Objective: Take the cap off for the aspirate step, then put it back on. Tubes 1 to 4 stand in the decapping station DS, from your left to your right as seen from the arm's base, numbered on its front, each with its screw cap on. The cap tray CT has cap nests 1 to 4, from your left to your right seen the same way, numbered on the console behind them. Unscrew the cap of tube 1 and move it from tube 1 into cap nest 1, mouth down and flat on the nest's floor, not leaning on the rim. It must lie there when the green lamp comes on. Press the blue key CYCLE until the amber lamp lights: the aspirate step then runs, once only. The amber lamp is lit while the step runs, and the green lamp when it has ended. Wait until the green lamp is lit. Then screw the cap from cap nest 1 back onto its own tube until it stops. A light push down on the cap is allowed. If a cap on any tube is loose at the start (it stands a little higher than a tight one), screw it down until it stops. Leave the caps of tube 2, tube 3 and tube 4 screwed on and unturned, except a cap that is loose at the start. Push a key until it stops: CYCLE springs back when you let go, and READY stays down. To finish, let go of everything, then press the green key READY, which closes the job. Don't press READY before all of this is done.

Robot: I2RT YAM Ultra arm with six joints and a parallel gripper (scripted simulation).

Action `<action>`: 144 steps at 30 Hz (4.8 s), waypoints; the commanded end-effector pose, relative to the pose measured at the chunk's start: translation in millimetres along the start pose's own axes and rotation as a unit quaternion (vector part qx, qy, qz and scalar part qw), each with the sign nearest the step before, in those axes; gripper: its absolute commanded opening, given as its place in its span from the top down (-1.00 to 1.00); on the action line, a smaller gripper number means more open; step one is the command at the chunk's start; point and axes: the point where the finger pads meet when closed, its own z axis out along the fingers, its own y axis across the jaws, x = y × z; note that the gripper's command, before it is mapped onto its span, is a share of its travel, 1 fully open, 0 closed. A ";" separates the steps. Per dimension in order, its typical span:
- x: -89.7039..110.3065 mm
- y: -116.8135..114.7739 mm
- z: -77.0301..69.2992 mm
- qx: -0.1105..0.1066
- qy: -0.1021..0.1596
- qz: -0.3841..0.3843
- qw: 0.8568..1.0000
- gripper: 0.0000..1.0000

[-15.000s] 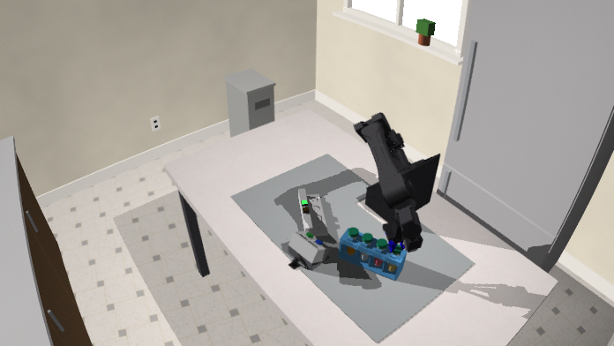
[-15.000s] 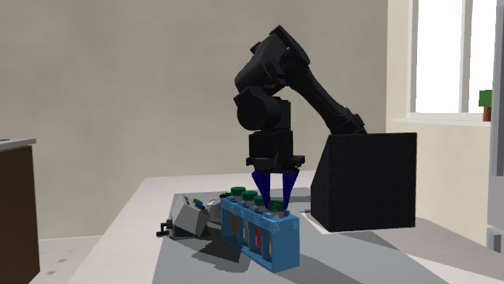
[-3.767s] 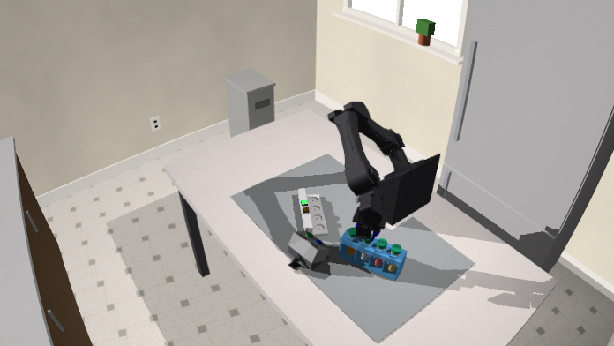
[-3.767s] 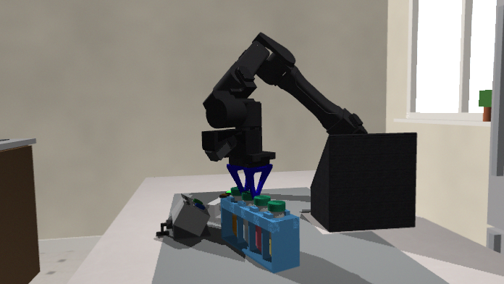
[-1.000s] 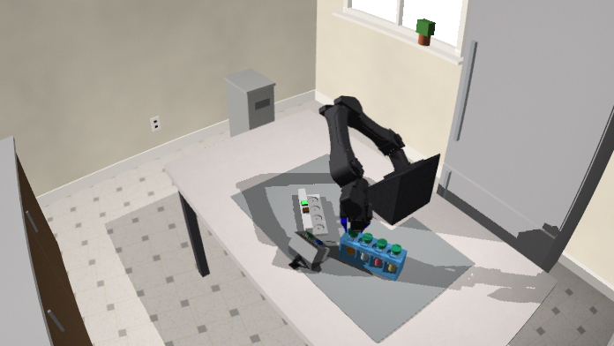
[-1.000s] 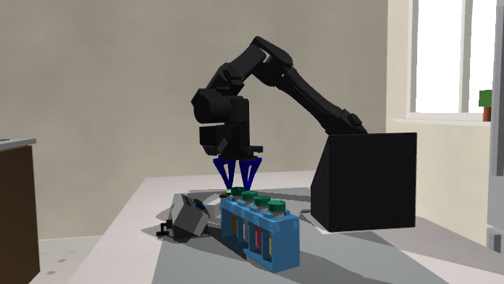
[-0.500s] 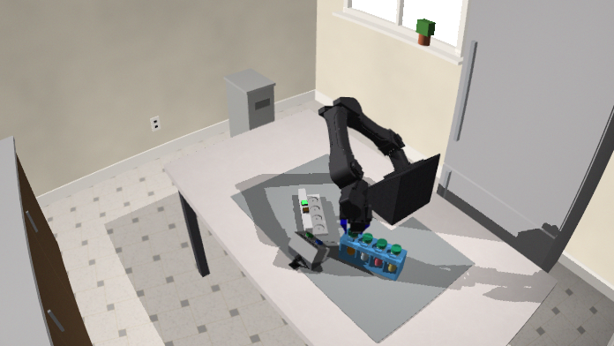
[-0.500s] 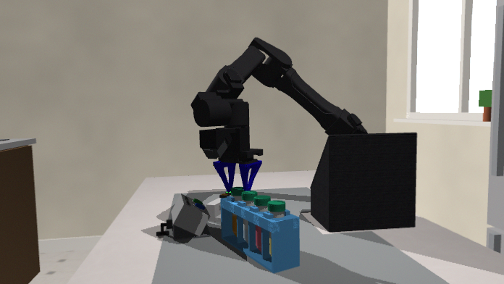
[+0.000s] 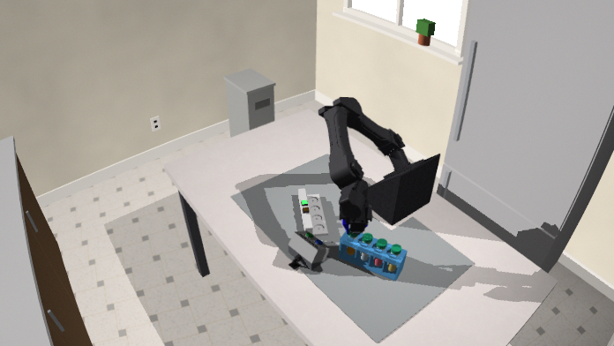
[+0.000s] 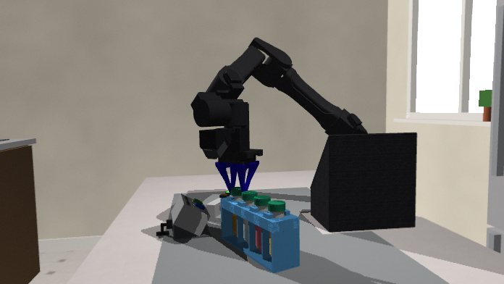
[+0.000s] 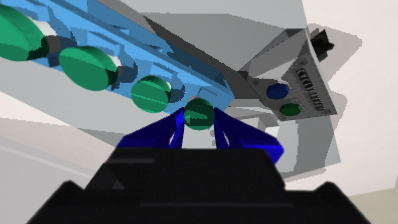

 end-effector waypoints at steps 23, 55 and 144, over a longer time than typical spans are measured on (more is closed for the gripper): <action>-1.9 -0.8 -3.6 0.002 -0.005 0.160 0.987 1.00; -1.9 -0.8 -3.5 0.002 -0.006 0.243 0.970 0.02; 24.2 -142.7 21.4 0.002 -0.006 0.433 0.902 1.00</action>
